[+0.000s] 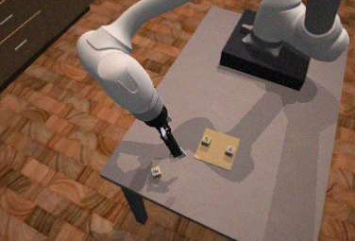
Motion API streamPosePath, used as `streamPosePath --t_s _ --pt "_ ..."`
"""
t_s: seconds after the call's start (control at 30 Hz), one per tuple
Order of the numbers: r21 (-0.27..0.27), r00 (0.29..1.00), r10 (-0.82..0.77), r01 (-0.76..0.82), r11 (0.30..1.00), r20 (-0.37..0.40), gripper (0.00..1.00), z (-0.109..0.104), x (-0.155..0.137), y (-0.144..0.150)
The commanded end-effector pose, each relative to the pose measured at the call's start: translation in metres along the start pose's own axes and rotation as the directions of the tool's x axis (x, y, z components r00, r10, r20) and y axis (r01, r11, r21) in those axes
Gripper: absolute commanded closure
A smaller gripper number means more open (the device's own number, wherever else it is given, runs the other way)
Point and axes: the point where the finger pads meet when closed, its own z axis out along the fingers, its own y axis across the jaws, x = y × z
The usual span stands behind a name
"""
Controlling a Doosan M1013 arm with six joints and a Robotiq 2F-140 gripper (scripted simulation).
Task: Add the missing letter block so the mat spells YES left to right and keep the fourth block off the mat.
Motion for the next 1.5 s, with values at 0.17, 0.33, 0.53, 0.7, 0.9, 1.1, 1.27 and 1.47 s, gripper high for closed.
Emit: streamPosePath --t_s 0.17,0.33,0.53,0.7,0.9,1.1,1.27,1.47 --pt "0.003 1.000 -0.003 0.003 1.000 0.000 0.00 -0.001 -0.002 -0.002" --pt "0.003 1.000 -0.003 0.003 1.000 0.000 0.00 -0.001 -0.002 -0.002" --pt "0.003 1.000 -0.003 0.003 1.000 0.000 0.00 -0.001 -0.002 -0.002" --pt "0.003 1.000 -0.003 0.003 1.000 0.000 0.00 -0.001 -0.002 -0.002" --pt "0.003 1.000 -0.003 0.003 1.000 0.000 0.00 -0.001 -0.002 -0.002" --pt "0.003 1.000 -0.003 0.003 1.000 0.000 0.00 -0.002 -0.025 0.010" --pt "0.003 1.000 -0.003 0.003 1.000 0.000 0.00 0.001 -0.079 0.041" --pt "0.003 1.000 -0.003 0.003 1.000 0.000 0.00 0.004 -0.105 0.055"
